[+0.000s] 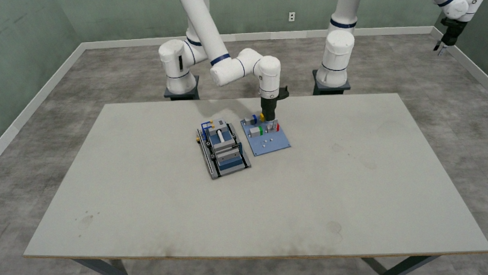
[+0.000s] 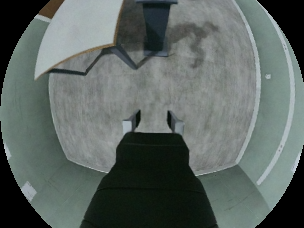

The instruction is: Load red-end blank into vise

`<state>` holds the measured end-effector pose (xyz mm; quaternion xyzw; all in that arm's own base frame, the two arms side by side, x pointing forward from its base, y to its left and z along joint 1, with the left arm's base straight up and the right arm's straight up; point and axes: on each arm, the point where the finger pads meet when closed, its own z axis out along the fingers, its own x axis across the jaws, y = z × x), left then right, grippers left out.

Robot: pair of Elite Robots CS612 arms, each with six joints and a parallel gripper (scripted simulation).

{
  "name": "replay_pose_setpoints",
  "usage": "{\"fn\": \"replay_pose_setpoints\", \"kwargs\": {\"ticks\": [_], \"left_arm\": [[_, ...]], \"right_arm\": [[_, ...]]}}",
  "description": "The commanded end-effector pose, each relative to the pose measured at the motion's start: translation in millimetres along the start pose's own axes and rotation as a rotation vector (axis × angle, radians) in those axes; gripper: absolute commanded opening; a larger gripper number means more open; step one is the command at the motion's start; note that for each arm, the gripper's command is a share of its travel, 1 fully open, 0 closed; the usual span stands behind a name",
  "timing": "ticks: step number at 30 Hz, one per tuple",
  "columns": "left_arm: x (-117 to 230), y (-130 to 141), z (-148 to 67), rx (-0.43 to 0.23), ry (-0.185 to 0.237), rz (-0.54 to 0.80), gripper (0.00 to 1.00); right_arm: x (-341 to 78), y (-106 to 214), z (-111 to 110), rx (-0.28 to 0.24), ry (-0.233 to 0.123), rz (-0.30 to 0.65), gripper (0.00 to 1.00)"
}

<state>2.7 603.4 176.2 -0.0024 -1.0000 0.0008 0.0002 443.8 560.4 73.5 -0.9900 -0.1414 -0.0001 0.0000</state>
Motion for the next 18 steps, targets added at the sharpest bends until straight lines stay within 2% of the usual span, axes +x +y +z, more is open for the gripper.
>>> {"fn": "replay_pose_setpoints", "kwargs": {"ticks": [1,18], "left_arm": [[-0.1,0.6,-0.7,-0.002,0.0,0.0,1.0],[-0.1,0.6,-0.7,-0.002,0.0,0.0,1.0]], "right_arm": [[0.9,-0.3,2.9,0.001,0.002,0.0,1.0],[0.8,-0.3,11.3,0.001,0.002,0.0,1.0]]}}
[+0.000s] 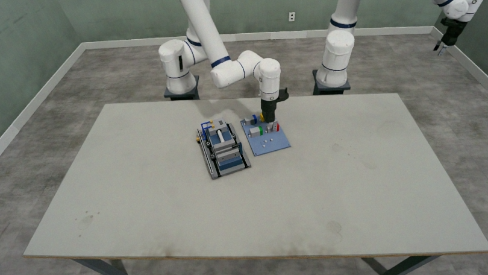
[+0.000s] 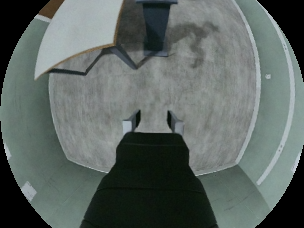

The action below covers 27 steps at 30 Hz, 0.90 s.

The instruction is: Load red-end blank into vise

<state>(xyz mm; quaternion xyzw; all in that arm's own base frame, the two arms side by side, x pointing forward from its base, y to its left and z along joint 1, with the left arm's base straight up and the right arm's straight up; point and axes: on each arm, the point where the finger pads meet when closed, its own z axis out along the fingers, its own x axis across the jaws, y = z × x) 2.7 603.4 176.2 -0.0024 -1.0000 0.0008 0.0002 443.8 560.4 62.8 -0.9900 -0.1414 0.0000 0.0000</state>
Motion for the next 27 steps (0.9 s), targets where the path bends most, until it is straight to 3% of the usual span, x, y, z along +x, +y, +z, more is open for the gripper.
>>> {"fn": "replay_pose_setpoints", "kwargs": {"ticks": [1,27], "left_arm": [[-0.1,0.6,-0.7,-0.001,0.0,0.0,1.0],[-0.1,0.6,-0.7,-0.001,0.0,0.0,1.0]], "right_arm": [[0.9,-0.3,1.0,0.001,0.002,0.0,1.0],[0.9,-0.3,7.2,0.001,0.002,0.0,1.0]]}}
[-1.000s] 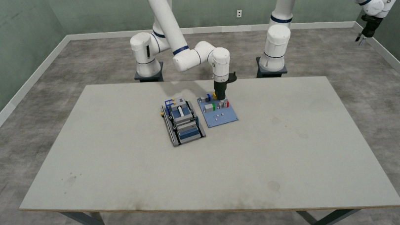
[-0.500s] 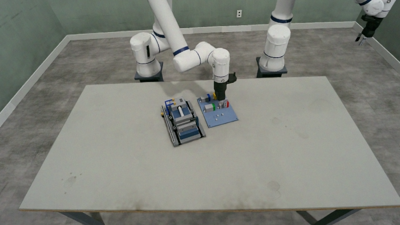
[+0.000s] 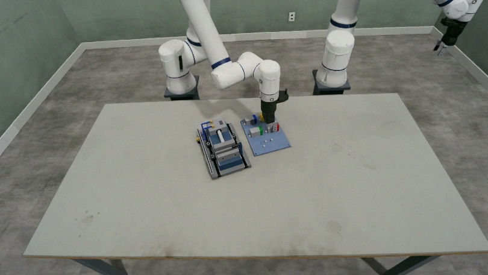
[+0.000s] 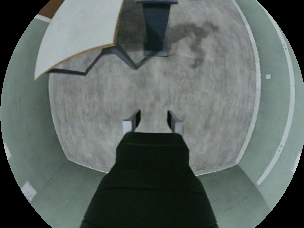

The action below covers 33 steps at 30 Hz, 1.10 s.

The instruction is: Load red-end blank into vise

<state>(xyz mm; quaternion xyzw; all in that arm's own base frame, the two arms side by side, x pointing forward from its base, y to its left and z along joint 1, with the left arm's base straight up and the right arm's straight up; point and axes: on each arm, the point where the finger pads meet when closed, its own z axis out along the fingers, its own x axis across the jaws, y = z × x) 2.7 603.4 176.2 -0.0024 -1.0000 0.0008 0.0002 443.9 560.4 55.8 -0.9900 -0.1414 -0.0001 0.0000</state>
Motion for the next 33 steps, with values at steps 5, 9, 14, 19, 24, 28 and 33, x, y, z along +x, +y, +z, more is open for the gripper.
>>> {"fn": "replay_pose_setpoints", "kwargs": {"ticks": [5,9,14,19,24,28,33], "left_arm": [[-0.1,0.6,-0.7,-0.002,0.0,0.0,1.0],[-0.1,0.6,-0.7,-0.002,0.0,0.0,1.0],[-0.1,0.6,-0.7,-0.002,0.0,0.0,1.0],[-0.1,0.6,-0.7,-0.002,0.0,0.0,1.0],[-0.1,0.6,-0.7,-0.002,0.0,0.0,1.0],[-0.1,0.6,-0.7,-0.002,0.0,0.0,1.0],[-0.1,0.6,-0.7,-0.002,0.0,0.0,1.0]], "right_arm": [[0.8,-0.3,3.9,0.001,0.002,0.0,1.0],[0.8,-0.3,6.2,0.001,0.002,0.0,1.0],[0.8,-0.3,6.2,0.001,0.002,0.0,1.0],[0.8,-0.3,8.3,0.001,0.002,0.0,1.0],[0.8,-0.3,11.2,0.001,0.002,0.0,1.0],[0.8,-0.3,11.8,0.001,0.002,0.0,1.0],[0.8,-0.3,11.5,0.001,0.002,0.0,1.0]]}}
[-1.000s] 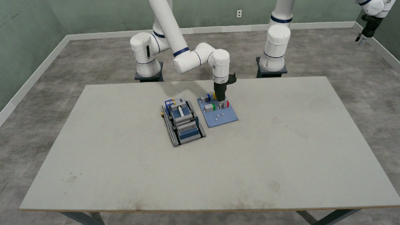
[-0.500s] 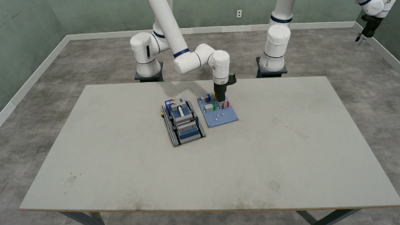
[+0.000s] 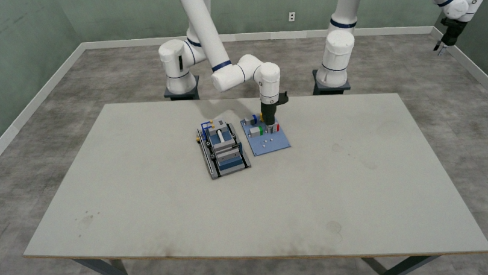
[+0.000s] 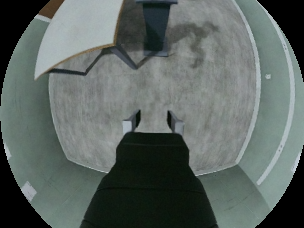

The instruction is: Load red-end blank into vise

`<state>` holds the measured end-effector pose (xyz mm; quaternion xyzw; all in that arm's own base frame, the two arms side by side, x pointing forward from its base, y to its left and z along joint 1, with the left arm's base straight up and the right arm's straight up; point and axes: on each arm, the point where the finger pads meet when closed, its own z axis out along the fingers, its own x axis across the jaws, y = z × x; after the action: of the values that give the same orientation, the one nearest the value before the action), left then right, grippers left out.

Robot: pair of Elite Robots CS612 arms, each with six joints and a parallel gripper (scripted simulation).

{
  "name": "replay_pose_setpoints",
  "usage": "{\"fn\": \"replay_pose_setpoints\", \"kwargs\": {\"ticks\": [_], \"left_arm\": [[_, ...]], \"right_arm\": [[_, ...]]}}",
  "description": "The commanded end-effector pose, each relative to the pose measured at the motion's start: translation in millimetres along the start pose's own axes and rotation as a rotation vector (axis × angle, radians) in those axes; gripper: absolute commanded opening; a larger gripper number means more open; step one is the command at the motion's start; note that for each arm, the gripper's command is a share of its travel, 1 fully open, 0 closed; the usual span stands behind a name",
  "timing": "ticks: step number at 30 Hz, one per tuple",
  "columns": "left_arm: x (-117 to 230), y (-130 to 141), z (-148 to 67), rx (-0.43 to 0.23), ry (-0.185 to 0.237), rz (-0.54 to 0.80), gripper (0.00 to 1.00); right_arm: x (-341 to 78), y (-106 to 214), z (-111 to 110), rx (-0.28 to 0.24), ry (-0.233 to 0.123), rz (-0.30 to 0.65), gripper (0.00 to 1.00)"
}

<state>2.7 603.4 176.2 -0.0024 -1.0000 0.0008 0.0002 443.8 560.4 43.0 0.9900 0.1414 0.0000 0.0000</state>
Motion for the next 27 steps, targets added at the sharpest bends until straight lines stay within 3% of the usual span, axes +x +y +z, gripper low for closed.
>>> {"fn": "replay_pose_setpoints", "kwargs": {"ticks": [1,27], "left_arm": [[-0.1,0.6,-0.7,-0.002,0.0,0.0,1.0],[-0.1,0.6,-0.7,-0.002,0.0,0.0,1.0]], "right_arm": [[0.9,-0.3,-1.4,0.001,0.002,0.0,1.0],[0.8,-0.4,-3.6,0.001,0.002,0.0,1.0]]}}
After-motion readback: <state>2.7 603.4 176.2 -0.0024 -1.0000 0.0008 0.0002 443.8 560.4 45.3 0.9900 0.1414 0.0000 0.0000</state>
